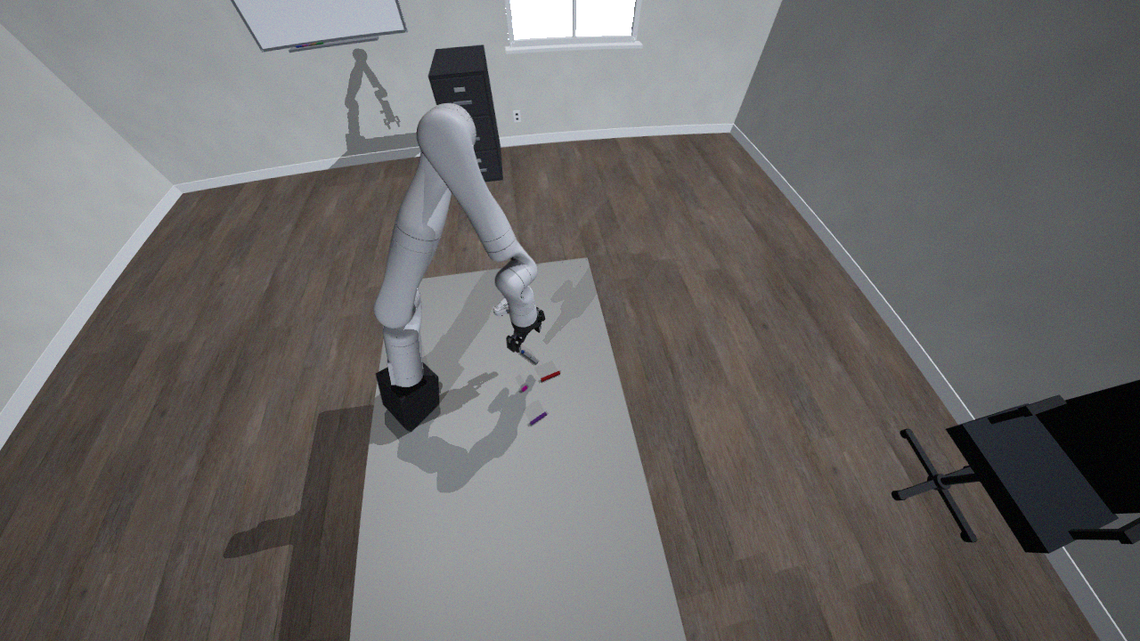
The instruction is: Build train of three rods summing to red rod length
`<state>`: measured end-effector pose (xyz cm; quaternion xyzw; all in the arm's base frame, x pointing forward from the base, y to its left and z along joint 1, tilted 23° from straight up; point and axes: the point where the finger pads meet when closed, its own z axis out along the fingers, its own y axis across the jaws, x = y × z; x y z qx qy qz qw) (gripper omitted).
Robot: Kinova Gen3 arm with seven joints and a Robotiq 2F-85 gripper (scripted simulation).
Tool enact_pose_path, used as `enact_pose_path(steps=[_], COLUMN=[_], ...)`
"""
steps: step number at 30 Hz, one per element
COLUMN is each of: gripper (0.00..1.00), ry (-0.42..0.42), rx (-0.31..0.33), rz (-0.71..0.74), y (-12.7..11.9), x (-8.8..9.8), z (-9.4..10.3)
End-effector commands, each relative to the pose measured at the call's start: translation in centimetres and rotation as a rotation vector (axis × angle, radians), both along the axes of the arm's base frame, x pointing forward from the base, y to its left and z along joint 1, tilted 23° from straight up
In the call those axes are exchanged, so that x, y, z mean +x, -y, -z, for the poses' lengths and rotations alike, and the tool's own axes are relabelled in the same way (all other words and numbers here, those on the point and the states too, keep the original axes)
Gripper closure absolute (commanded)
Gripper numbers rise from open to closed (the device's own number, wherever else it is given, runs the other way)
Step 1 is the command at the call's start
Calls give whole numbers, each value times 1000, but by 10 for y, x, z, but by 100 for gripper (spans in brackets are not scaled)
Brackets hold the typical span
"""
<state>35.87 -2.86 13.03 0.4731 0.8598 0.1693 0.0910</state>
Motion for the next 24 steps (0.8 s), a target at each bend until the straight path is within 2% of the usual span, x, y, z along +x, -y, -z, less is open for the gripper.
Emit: enact_pose_path(steps=[1, 10, 24], gripper=[0, 0, 0], ry=[18, 18, 18], rx=[-7, -7, -7], rz=[-5, -5, -5], y=[0, 4, 5], x=[2, -4, -5], z=[-13, -28, -32])
